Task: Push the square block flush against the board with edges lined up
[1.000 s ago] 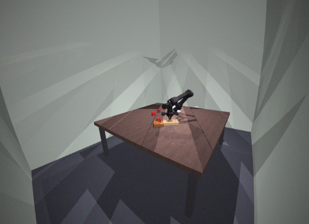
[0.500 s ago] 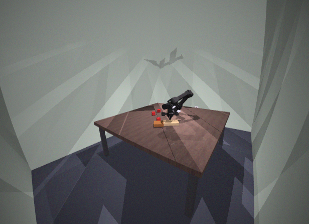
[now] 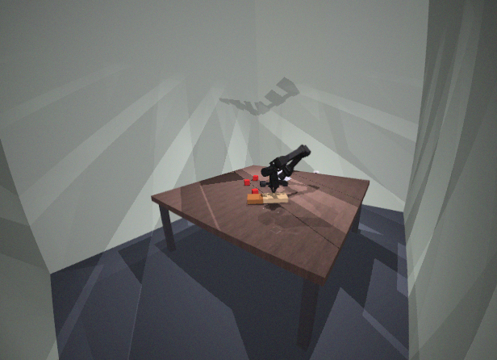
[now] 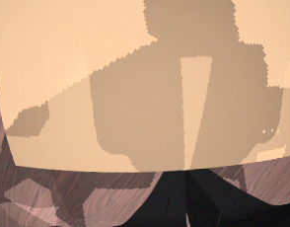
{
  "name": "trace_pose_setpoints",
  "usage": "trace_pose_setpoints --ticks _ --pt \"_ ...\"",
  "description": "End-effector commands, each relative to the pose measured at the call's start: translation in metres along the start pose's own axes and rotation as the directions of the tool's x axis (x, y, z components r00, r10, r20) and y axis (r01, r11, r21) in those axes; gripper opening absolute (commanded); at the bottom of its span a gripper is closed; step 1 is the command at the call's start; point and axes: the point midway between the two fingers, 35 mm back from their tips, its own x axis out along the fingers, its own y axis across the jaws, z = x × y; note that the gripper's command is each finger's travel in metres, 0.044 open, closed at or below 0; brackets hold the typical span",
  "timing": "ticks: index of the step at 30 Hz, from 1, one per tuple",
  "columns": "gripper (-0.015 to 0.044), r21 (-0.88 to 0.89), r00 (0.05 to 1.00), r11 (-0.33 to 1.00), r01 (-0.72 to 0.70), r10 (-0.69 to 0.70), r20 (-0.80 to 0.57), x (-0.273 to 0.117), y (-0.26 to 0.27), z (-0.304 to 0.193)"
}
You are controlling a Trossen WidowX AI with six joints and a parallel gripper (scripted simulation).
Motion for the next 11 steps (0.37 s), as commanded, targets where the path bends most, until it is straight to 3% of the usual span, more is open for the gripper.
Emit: trace_pose_setpoints --ticks 1,11 --pt "0.0000 0.000 1.000 1.000 -0.008 0.008 0.001 0.0028 0.0006 0.0050" --pt "0.0000 0.000 1.000 1.000 -0.008 0.008 0.000 0.0027 0.0001 0.0005"
